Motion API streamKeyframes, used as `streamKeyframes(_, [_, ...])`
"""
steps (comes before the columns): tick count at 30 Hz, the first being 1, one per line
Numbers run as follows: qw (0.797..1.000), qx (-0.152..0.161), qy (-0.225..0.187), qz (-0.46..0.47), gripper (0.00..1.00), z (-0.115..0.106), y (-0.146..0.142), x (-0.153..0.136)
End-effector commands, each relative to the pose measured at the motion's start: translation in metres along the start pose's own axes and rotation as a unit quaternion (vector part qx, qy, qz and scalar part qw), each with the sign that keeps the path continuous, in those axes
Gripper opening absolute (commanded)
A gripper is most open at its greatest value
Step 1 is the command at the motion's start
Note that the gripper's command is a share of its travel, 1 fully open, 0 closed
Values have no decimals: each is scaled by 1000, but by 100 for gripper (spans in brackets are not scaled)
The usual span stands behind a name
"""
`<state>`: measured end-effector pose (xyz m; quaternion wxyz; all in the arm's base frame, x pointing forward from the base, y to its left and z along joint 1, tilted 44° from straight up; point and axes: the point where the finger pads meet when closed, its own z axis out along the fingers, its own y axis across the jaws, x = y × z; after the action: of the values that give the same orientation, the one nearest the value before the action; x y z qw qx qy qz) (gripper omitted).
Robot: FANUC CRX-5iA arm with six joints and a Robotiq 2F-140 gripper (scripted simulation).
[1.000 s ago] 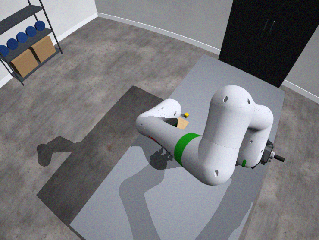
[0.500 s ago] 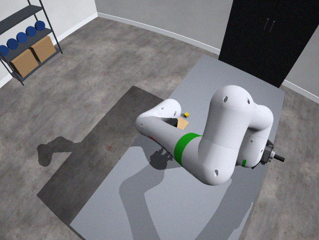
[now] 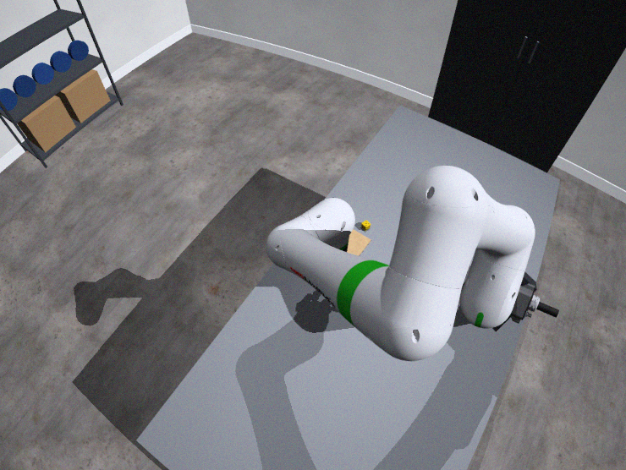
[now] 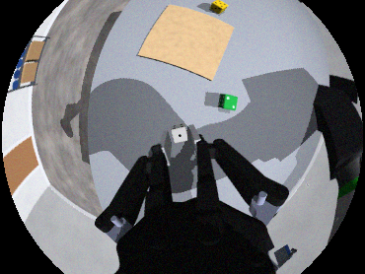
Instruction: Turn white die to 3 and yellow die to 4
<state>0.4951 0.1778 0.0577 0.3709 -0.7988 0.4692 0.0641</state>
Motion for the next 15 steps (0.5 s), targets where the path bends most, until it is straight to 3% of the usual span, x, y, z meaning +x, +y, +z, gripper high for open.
streamKeyframes(1, [1000,0,0,0,25,4,0,0])
streamKeyframes(15, [1000,0,0,0,25,12,0,0])
